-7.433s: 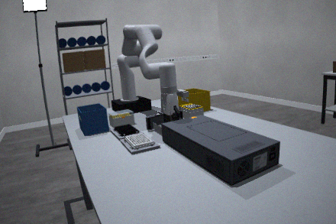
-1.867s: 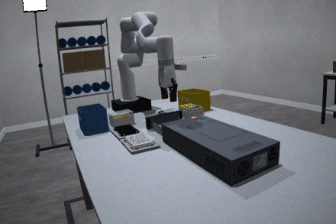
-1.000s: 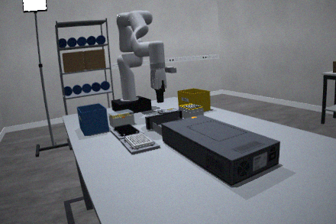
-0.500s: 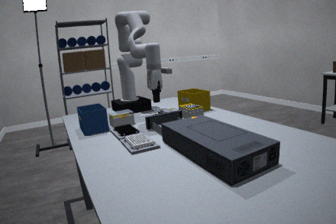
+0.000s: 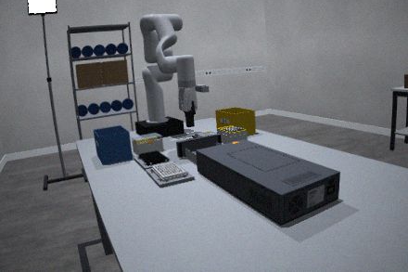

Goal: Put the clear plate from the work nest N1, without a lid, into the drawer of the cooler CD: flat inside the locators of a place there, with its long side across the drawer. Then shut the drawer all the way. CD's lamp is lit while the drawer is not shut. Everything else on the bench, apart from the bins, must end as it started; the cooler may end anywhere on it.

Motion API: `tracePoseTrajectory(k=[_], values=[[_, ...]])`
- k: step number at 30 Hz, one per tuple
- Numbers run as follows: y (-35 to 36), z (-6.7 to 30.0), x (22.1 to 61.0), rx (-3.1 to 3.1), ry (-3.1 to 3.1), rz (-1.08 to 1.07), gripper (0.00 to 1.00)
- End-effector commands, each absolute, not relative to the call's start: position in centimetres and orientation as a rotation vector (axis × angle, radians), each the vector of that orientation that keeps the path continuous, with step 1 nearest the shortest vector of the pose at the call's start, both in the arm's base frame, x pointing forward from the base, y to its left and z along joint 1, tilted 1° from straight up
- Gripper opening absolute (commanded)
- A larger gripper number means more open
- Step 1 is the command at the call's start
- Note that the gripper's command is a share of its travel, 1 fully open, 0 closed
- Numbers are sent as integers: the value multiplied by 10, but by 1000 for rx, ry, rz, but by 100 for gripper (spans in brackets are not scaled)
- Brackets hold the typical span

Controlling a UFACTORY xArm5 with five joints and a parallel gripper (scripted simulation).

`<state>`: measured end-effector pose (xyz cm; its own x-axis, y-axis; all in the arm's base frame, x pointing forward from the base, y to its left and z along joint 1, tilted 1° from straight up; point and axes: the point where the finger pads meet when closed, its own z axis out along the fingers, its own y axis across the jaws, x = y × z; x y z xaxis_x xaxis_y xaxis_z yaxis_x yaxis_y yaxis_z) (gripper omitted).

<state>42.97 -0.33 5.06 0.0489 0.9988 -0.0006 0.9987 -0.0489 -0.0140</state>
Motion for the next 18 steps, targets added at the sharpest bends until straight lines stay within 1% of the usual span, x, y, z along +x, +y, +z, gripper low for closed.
tracePoseTrajectory(k=[1,18], values=[[-3,44,431,-2272,-2164,14,0],[-3,19,431,-2272,-2164,14,0]])
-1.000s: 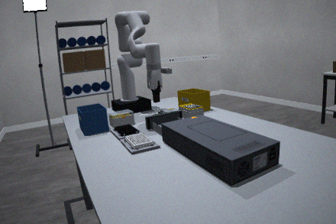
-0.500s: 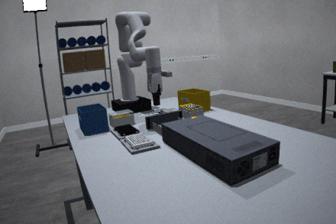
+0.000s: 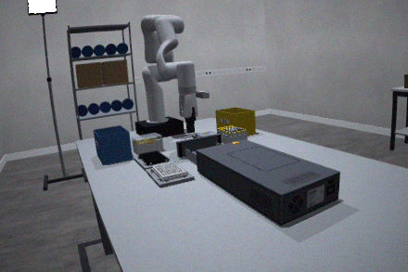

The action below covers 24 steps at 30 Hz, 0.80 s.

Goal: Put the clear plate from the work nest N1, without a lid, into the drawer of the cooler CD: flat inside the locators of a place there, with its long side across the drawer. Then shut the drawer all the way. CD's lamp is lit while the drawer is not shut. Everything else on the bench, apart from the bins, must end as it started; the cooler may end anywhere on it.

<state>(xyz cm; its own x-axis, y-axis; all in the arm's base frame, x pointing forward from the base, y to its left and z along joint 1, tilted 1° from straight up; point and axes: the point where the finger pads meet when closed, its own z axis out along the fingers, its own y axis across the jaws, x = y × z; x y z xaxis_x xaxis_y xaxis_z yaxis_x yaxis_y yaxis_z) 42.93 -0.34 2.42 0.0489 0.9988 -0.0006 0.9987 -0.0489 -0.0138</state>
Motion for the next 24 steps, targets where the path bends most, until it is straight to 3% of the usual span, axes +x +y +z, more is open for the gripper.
tracePoseTrajectory(k=[1,24], values=[[-3,17,431,-2272,-2164,14,0],[-4,-15,431,-2272,-2164,14,0]])
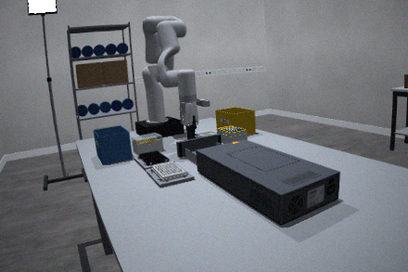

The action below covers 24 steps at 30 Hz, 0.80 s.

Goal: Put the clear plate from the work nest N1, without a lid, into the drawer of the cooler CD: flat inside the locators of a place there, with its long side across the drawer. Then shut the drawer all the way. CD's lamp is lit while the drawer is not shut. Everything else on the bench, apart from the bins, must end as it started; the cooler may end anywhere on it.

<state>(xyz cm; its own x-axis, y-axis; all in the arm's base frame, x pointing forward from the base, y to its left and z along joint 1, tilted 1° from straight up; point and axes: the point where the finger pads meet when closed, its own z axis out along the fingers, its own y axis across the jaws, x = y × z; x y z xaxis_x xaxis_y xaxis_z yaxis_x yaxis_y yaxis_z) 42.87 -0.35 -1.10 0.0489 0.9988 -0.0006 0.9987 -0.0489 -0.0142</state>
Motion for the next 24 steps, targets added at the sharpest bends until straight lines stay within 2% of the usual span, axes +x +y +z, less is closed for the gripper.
tracePoseTrajectory(k=[1,7,24], values=[[-4,-16,431,-2272,-2164,14,0],[-4,-26,431,-2272,-2164,14,0],[-4,-26,431,-2272,-2164,14,0]])
